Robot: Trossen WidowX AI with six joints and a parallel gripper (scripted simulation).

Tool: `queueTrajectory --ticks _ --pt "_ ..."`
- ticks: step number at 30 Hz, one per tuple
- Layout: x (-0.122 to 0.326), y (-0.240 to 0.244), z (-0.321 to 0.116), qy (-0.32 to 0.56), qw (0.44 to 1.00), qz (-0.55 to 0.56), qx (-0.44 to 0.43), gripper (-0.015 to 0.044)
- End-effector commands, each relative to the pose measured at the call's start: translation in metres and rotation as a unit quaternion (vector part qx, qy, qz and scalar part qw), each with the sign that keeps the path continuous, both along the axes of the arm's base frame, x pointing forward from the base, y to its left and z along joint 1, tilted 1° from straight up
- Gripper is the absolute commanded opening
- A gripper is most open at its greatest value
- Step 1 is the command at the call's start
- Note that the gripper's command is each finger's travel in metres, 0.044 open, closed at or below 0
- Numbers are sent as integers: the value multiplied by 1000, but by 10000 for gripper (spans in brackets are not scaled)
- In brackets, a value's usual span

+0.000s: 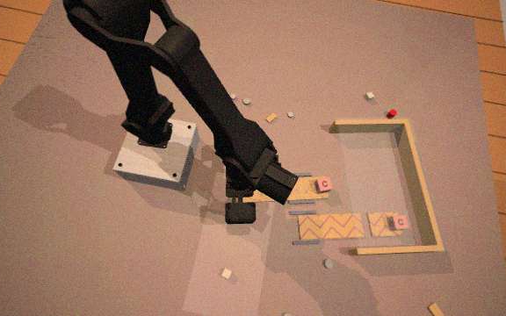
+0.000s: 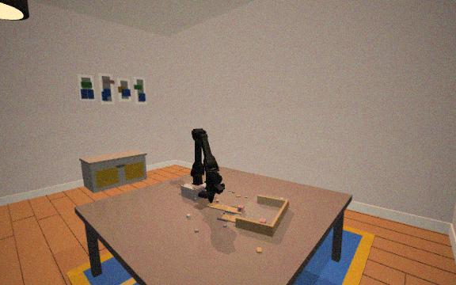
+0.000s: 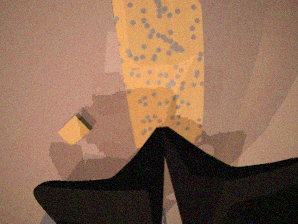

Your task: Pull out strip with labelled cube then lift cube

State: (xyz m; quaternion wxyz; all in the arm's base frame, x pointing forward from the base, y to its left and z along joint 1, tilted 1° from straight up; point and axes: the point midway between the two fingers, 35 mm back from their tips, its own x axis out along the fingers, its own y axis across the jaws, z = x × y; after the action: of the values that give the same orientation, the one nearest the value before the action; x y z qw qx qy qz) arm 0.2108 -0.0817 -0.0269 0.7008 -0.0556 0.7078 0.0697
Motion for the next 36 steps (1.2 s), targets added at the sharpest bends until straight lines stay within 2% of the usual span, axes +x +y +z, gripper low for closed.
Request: queueTrajectory --ticks 1,5,10,22,36 --pt "8 -3 30 -7 1000 0 -6 0" --pt "8 -3 30 -7 1000 0 -6 0" --pt "31 3 31 -9 997 82 -5 131" --pt "74 13 38 -11 996 84 -5 440" --pt "126 23 48 -13 996 84 -5 440"
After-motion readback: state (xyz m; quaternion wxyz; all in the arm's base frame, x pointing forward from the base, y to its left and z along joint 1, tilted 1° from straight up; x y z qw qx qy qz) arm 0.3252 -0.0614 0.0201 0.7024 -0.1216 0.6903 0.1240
